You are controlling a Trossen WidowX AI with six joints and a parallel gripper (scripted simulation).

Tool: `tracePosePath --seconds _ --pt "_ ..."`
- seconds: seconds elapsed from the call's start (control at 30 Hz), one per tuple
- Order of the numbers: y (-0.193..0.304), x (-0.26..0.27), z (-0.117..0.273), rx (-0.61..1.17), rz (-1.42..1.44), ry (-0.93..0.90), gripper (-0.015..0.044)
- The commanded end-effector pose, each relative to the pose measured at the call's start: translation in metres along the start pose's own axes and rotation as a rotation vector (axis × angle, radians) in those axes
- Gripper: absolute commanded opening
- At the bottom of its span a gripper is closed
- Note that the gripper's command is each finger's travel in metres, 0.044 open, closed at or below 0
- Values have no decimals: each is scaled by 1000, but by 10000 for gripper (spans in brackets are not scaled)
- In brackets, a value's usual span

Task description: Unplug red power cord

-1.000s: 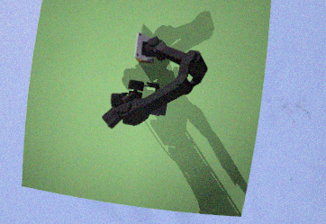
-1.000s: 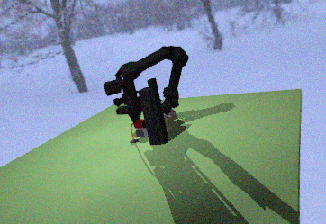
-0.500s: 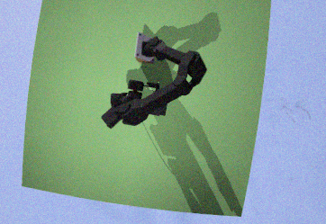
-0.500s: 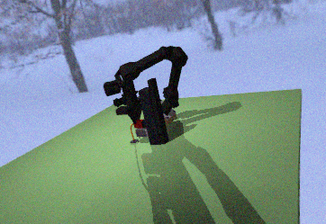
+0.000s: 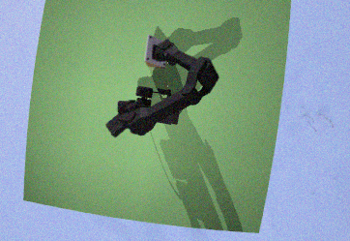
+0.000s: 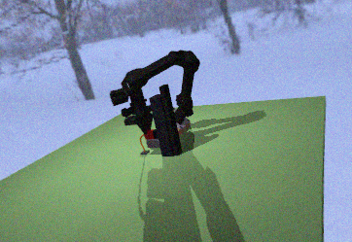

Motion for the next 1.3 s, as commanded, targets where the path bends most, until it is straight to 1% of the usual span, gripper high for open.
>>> tracePosePath --seconds 0.0,0.6,0.73,1.07,1.13,1.17,1.27 --pt "-33 1 11 -69 -12 -17 0" --pt "-62 -1 17 -69 -12 -17 0" --pt "-47 1 10 -65 -11 -16 105" --pt "-47 1 10 -65 -11 -16 368" --pt "-53 2 12 -66 -11 -17 420" --pt "-59 3 14 -67 -11 -17 440" --pt "-85 4 21 -70 -11 -17 440"
Point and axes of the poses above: the point midway between the two fingers, 35 mm back from their tips, its own z axis back along the fingers, its own x axis across the jaws, y = z × x, the point moved 2 cm from there along z, back along the fingers, and after that the axes turned 4 degrees about -z, right-handed, at the moved point
